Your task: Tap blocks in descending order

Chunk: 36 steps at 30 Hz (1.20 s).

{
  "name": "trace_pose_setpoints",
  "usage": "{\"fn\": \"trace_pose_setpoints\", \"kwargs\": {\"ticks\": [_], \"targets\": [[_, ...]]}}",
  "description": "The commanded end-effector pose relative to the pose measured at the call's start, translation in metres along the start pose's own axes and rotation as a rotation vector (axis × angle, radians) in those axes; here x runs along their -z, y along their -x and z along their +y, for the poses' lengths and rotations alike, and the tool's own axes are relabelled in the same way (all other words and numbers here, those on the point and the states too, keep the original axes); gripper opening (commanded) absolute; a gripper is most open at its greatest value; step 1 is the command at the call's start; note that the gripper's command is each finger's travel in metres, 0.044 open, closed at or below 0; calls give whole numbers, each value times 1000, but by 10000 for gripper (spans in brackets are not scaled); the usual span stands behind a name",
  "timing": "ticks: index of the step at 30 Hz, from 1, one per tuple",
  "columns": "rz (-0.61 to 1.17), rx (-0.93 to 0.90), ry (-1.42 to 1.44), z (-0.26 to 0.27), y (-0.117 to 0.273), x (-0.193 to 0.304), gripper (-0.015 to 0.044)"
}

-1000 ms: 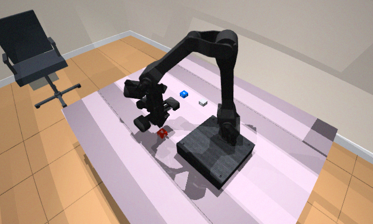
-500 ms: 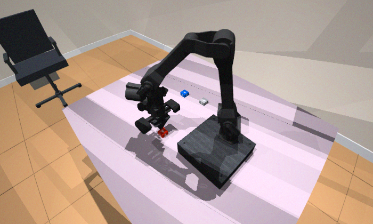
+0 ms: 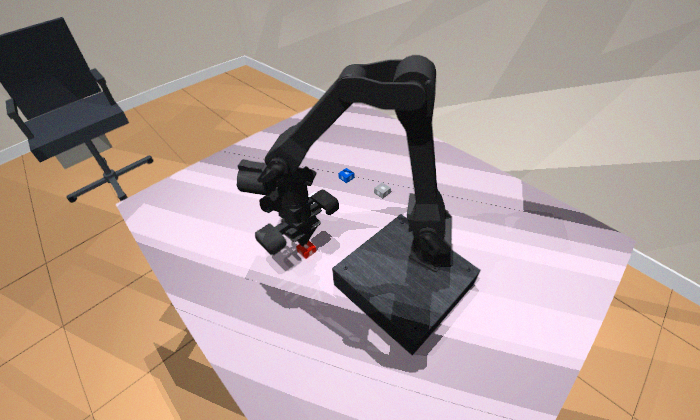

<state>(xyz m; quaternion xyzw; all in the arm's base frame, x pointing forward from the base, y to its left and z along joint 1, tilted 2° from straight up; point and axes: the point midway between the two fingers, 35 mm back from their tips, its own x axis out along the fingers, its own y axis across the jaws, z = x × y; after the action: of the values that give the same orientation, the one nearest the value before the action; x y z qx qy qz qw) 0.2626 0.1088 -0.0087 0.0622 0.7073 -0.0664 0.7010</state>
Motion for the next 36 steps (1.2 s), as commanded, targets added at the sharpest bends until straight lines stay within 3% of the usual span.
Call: {"fn": "trace_pose_setpoints", "kwargs": {"ticks": [1,7,13,21,36], "targets": [[3,-2,-3,0,22,1,20],[5,-1,-3,0,28,1,20],[4,-1,-3,0,104,0,20],[3,-2,-6,-4,107,-2,20],[-16,15,-54,-169,109,-31,20]]}}
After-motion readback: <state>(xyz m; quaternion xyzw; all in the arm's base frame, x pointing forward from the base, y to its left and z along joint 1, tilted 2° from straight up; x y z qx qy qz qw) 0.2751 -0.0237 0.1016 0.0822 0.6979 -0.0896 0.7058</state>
